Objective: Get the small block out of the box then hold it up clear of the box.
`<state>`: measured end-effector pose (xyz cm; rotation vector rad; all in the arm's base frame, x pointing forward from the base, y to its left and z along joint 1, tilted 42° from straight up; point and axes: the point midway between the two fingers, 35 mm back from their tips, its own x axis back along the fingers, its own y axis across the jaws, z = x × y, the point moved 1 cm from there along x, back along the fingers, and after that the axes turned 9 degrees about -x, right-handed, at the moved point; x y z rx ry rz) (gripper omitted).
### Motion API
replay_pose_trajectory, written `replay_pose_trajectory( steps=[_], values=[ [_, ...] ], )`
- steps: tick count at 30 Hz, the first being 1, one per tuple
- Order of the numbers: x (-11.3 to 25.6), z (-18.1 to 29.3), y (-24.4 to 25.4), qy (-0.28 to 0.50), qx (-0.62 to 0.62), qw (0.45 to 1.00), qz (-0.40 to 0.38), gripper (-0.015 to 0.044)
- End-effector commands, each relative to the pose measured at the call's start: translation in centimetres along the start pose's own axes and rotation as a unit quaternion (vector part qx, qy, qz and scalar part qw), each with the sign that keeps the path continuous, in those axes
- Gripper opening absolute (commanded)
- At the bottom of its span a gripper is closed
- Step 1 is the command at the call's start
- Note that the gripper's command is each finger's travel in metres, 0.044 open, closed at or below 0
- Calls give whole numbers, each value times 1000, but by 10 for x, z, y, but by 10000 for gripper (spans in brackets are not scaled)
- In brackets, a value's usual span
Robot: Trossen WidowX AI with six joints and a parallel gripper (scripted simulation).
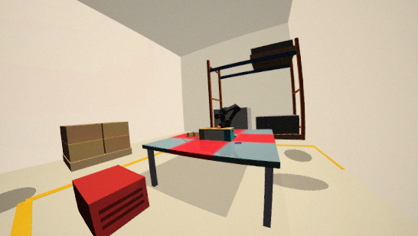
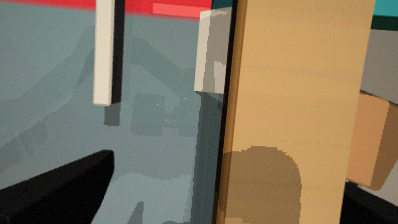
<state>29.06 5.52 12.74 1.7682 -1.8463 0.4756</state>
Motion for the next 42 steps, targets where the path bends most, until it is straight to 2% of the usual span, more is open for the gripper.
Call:
replay_pose_trajectory(
  steps=[1, 19, 22, 28, 32, 33, 36, 37, 39, 42],
  values=[
    [-2, -8, 1, -2, 1, 1000, -1, 400],
    [-8, -38, 6, -2, 1, 1000, -1, 400],
    [3, -39, 5, -2, -10, 1000, 0, 400],
    [51, -46, 8, -4, -57, 998, 1, 400],
    [50, -45, 7, -7, -56, 998, 6, 400],
    [50, -46, 8, -5, -46, 999, 8, 374],
    [49, -55, 18, 26, 107, 993, 34, 295],
    [49, -59, 23, 40, 173, 983, 44, 285],
    [48, -66, 31, 71, 302, 949, 63, 285],
    [49, -77, 44, 119, 482, 864, 85, 285]
  ],
)
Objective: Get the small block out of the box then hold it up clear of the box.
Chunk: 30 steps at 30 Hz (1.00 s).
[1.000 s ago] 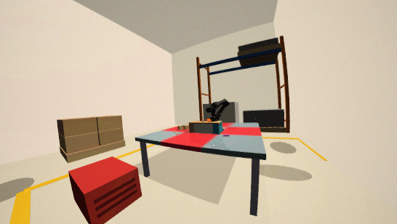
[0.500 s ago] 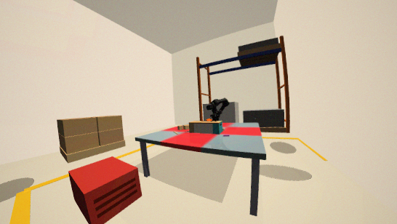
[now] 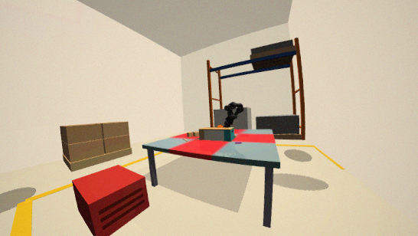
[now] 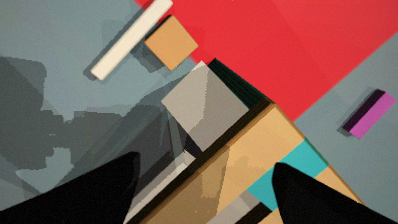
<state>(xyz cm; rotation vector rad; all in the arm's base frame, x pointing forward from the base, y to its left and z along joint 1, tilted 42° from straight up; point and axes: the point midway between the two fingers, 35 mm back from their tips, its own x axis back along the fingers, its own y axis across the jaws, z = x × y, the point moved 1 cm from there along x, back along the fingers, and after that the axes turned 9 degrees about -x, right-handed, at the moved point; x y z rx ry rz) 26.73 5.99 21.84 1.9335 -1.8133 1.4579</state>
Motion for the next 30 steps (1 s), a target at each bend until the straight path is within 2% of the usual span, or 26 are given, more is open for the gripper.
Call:
replay_pose_trajectory(
  steps=[1, 4, 6, 12, 20, 30],
  values=[
    [3, -16, 4, 51, 205, 977, 19, 285],
    [8, -31, 6, 101, 377, 920, 35, 285],
    [9, -34, 6, 113, 415, 902, 37, 285],
    [7, -34, 6, 113, 415, 902, 37, 285],
    [-80, -39, 23, 112, 415, 902, 39, 285],
    [-93, -39, 24, 112, 415, 902, 39, 285]
  ],
)
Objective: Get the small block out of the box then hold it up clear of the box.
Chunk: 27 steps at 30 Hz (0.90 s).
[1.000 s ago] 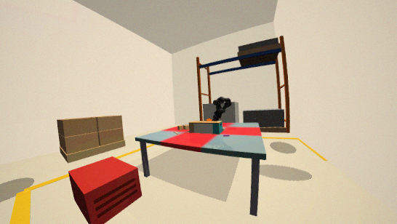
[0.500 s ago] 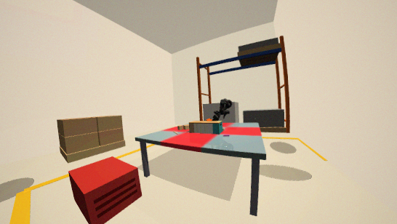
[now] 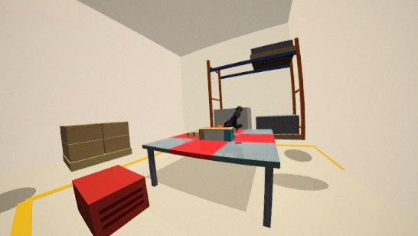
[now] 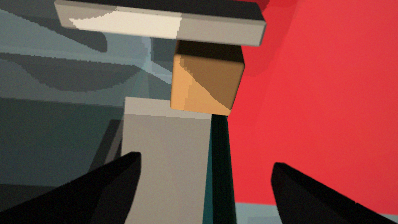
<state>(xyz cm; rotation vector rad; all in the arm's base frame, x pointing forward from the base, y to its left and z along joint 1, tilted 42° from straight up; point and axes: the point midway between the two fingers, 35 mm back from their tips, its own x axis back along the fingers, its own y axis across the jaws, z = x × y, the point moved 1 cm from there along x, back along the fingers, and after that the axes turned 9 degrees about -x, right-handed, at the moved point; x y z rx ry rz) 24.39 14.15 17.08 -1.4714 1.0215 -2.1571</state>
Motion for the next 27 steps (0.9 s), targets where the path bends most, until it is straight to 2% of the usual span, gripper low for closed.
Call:
replay_pose_trajectory(
  steps=[1, 27],
  values=[
    [-7, -4, 4, -4, -3, 1000, -5, 285],
    [-45, -22, 6, -4, -4, 1000, -3, 285]
  ],
)
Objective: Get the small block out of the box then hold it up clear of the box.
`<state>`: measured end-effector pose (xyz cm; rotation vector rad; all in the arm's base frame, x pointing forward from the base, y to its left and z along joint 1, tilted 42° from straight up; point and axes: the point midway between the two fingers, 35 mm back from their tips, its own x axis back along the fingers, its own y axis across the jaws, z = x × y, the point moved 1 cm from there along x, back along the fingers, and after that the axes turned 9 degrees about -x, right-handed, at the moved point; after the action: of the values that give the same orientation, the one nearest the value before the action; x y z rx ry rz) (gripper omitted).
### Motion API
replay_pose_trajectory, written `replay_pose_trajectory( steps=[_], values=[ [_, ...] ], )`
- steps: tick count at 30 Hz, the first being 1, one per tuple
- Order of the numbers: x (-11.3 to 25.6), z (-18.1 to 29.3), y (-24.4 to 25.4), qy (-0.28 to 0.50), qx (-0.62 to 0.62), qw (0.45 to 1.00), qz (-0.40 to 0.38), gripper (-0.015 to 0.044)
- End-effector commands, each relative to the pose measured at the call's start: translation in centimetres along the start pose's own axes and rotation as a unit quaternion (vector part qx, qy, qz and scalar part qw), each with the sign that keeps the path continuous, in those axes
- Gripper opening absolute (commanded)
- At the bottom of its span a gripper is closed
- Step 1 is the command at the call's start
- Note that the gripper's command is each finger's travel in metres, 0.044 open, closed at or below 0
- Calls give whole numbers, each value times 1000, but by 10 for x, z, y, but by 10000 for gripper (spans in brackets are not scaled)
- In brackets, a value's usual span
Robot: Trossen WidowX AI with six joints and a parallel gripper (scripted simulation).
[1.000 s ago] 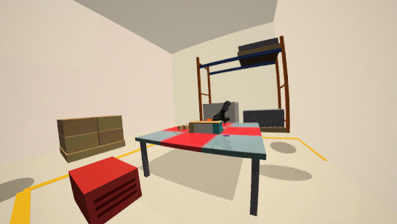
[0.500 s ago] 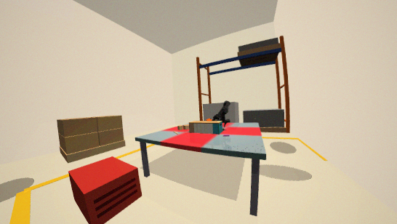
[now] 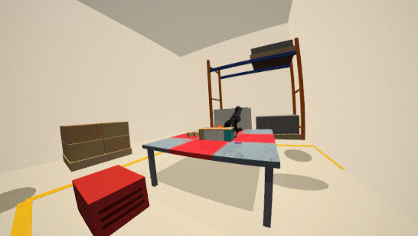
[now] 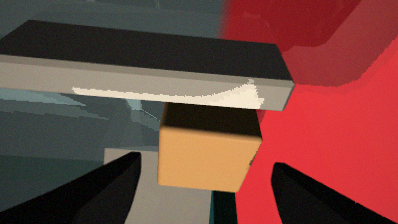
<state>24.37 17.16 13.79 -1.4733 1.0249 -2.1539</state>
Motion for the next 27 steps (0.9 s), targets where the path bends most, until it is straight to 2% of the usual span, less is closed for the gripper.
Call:
replay_pose_trajectory(
  steps=[1, 5, 11, 15, 19, 27],
  values=[
    [-6, -5, 3, -3, -3, 1000, -4, 285],
    [-9, -7, 4, -3, -3, 1000, -3, 285],
    [-9, -7, 4, -3, -3, 1000, -3, 127],
    [-9, -7, 4, -3, -3, 1000, -3, 101],
    [1, 0, 3, -3, -2, 1000, -4, 0],
    [40, 17, -1, -1, 0, 1000, -4, 0]
  ],
)
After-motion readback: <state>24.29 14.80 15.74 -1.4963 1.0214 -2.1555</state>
